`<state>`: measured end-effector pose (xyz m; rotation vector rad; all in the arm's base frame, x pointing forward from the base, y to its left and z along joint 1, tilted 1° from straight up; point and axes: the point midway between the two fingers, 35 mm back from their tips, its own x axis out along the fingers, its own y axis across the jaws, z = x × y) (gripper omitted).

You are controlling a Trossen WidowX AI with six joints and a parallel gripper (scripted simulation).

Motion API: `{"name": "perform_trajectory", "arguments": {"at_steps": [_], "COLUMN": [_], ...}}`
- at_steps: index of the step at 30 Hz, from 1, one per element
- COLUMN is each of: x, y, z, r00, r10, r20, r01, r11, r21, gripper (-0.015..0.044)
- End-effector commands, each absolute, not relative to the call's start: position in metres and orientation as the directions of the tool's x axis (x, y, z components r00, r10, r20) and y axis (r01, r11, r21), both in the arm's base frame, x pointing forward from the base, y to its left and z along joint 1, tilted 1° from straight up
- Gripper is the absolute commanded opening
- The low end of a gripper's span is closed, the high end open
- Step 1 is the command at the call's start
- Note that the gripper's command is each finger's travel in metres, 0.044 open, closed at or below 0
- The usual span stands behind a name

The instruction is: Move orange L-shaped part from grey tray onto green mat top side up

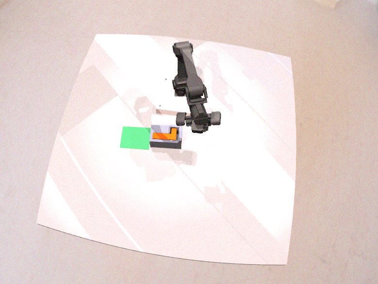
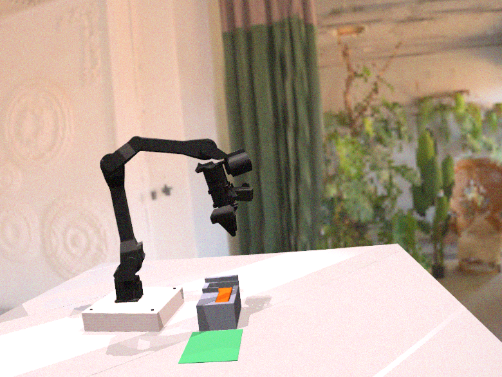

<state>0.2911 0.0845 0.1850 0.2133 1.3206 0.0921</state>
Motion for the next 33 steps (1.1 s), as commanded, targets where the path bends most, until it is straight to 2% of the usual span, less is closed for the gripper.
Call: {"name": "perform_trajectory", "arguments": {"at_steps": [1, 4, 11, 18, 33], "x": [0.272, 0.261, 0.262, 0.264, 0.265], "y": [0.023, 0.000, 0.000, 0.000, 0.000], "z": [0.152, 0.142, 0.135, 0.070, 0.054], "r00": [0.112, 0.046, 0.046, 0.046, 0.046], "r10": [0.045, 0.001, 0.001, 0.001, 0.001], "r20": [-0.993, -0.999, -0.999, -0.999, -0.999], "r01": [0.056, 0.046, 0.046, 0.046, 0.046], "r11": [0.997, 0.999, 0.999, 0.999, 0.999], "r21": [0.051, 0.003, 0.003, 0.003, 0.003], "gripper": [0.0180, 0.0180, 0.0180, 0.0180, 0.0180]}}
